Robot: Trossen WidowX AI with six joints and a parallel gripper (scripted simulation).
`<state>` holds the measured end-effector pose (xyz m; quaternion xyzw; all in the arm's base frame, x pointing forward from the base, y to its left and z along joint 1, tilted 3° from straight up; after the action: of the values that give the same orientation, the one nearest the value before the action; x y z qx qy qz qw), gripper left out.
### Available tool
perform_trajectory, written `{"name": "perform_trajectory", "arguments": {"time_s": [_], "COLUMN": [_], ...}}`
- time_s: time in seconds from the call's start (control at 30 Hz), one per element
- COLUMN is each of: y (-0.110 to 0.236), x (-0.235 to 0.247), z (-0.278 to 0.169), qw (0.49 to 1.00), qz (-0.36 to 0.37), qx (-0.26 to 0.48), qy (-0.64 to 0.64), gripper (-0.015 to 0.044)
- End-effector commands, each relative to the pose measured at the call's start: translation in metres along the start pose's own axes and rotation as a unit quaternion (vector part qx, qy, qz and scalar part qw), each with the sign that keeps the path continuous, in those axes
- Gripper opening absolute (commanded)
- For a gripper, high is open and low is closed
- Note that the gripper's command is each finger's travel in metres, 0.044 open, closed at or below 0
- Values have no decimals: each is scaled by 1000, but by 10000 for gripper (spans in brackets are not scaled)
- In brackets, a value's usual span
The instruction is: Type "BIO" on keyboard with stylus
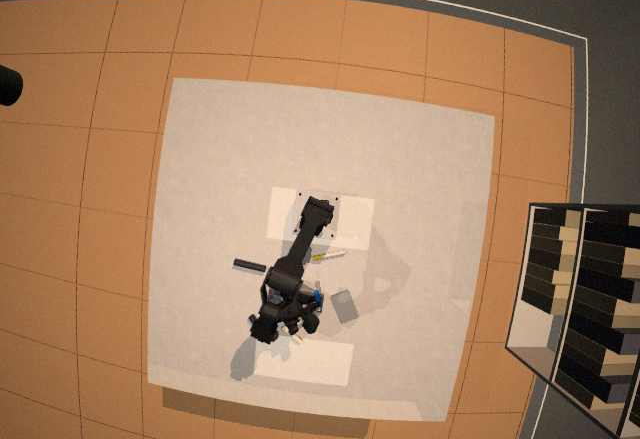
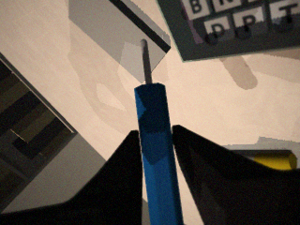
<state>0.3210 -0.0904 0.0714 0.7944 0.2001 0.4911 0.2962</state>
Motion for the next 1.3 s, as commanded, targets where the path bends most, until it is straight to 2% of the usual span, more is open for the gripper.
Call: {"name": "perform_trajectory", "arguments": {"time_s": [0.0,0.43,0.9,1.27], "y": [3,10,19,8], "x": [2,5,7,-5], "z": [3,11,19,25], "qw": [997,950,842,836], "qz": [17,63,105,107], "qx": [-3,5,34,36], "qy": [-75,-305,-528,-538], "gripper": [0,0,0,0]}}
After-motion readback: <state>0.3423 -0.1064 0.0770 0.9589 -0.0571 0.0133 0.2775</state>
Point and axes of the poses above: the point midway between the two fingers, 35 mm back from their tips, its own y axis back along the fingers, its own x axis across the jaws, z = x × y, the point moved 8 cm from there along y, back along the fingers, and after that the axes turned 4 degrees about y, right-handed, at the moved point
